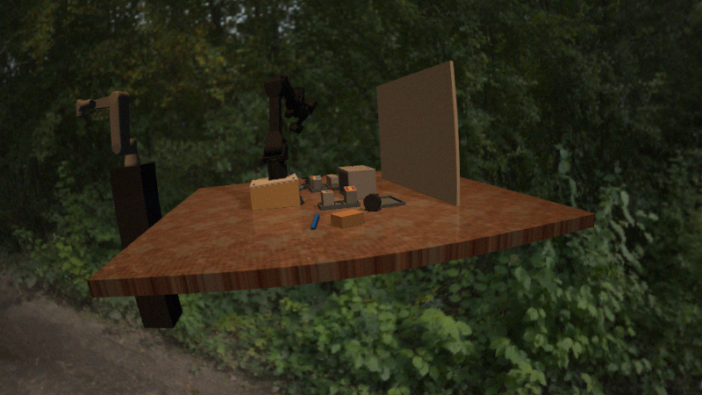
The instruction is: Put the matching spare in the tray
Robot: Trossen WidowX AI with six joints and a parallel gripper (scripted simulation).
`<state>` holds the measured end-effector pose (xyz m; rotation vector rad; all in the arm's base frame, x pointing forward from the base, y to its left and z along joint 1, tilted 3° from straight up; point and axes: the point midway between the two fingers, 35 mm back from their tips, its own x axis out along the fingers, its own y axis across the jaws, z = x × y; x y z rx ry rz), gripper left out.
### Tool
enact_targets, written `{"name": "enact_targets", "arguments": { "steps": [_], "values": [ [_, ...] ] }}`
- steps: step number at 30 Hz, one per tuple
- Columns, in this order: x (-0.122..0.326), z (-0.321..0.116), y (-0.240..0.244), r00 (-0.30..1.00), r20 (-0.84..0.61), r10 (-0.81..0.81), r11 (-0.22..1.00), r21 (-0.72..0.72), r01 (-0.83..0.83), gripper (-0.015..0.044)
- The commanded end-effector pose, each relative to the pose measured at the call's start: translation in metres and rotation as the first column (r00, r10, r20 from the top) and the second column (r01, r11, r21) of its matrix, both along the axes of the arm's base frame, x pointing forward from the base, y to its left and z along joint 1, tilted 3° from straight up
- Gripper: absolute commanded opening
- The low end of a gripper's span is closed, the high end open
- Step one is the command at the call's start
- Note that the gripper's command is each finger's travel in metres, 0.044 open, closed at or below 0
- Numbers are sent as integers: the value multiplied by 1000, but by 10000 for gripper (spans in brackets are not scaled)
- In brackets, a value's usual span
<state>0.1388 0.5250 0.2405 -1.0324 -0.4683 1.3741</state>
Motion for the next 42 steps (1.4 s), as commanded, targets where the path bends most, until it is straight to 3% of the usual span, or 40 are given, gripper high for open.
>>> {"name": "enact_targets", "arguments": {
  "steps": [1, 8, 14, 21, 27, 33, 38, 42],
  "values": [
    [0, 0, 0, 1000, 0, 0, 1000, 0, 0, 426],
    [11, -3, -3, 999, -19, -27, 1000, -15, 27, 440],
    [103, -26, -48, 941, -178, -287, 953, -157, 260, 440],
    [195, -51, -130, 739, -333, -585, 808, -322, 494, 440],
    [244, -71, -207, 482, -417, -771, 637, -468, 613, 440],
    [272, -93, -305, 75, -437, -896, 379, -665, 644, 440],
    [273, -104, -390, -300, -376, -877, 154, -810, 567, 440],
    [258, -106, -459, -590, -269, -761, -12, -904, 428, 440]
  ]
}}
